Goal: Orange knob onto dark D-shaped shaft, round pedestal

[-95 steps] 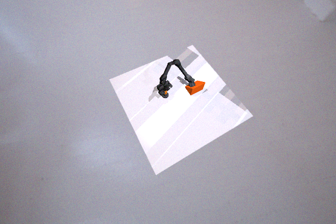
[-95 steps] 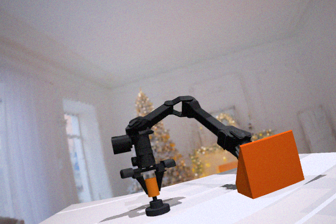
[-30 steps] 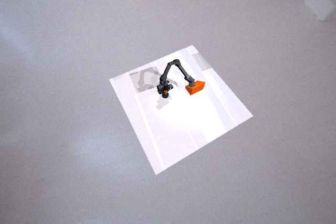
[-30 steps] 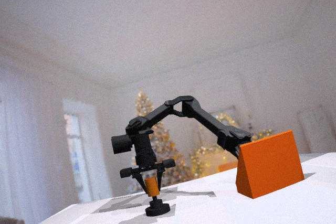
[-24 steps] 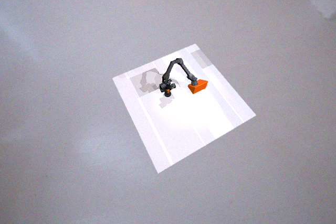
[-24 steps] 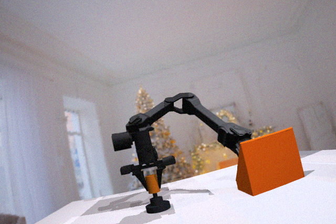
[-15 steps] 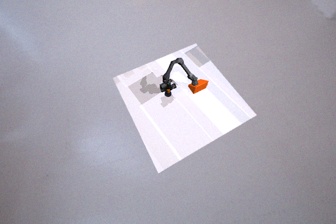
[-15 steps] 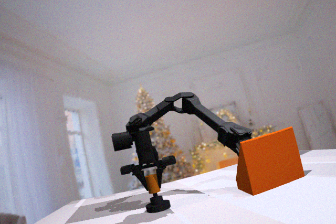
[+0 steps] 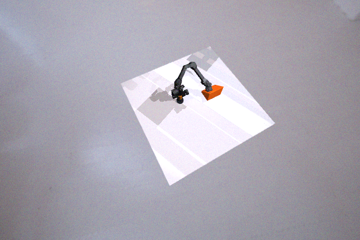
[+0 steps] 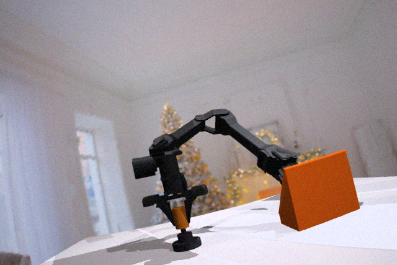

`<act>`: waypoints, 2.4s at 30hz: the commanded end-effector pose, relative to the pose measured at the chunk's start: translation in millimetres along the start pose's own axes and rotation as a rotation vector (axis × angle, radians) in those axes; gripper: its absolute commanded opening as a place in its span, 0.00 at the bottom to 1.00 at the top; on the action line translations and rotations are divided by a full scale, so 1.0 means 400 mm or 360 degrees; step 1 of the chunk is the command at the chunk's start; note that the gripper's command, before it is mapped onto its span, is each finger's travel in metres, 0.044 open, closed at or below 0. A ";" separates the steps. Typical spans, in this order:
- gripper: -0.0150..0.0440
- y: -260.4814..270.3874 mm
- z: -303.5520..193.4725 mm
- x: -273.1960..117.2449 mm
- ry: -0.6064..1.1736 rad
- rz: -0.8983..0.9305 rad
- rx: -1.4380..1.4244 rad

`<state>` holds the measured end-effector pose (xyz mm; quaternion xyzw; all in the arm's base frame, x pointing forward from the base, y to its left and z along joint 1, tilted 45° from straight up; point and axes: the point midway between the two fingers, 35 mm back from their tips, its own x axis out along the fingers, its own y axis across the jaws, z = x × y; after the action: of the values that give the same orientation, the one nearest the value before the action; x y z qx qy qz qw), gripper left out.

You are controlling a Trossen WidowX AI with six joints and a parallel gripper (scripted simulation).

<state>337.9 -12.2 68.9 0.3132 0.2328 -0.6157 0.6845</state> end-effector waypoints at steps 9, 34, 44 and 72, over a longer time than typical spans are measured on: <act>0.25 -0.002 -0.001 0.003 0.0001 -0.0001 -0.0001; 0.25 0.001 -0.002 -0.004 0.0001 -0.0001 0.0332; 0.25 0.000 -0.001 0.000 0.0001 -0.0001 0.0332; 0.25 0.001 -0.001 -0.001 0.0001 -0.0001 0.0666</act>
<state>337.9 -11.1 70.1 0.4424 0.1058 -0.6501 0.6086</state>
